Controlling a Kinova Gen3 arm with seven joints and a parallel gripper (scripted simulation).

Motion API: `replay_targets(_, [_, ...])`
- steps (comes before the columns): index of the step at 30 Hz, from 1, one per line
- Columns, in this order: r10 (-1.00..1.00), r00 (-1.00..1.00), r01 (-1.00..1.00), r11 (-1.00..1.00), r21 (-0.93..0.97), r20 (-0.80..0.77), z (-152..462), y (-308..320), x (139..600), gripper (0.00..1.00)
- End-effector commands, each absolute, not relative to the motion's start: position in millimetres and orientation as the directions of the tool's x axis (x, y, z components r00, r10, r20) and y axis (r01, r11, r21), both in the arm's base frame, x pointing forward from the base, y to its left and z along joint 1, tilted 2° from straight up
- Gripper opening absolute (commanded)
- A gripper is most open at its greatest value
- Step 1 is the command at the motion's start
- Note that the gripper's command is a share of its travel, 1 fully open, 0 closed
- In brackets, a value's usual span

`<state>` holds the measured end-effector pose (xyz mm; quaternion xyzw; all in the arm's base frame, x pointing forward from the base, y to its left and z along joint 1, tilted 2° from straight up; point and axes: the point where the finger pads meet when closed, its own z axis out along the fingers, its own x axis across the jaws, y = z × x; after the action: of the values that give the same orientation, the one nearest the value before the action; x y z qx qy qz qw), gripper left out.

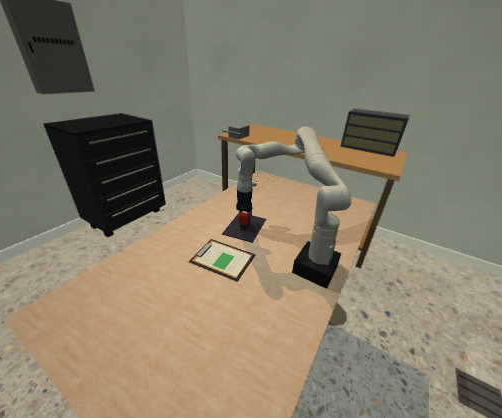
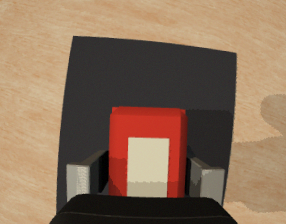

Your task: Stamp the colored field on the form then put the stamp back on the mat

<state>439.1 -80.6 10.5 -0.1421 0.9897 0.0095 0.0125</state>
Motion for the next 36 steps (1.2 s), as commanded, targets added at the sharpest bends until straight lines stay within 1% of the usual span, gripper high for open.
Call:
replay_targets(1, [-0.28,-0.959,-0.281,0.96,0.016,-0.034,8.5,-78.4,440.7,1.0])
replay_targets(36, [-0.28,-0.959,-0.281,0.96,0.016,-0.034,5.6,-78.3,440.8,1.0])
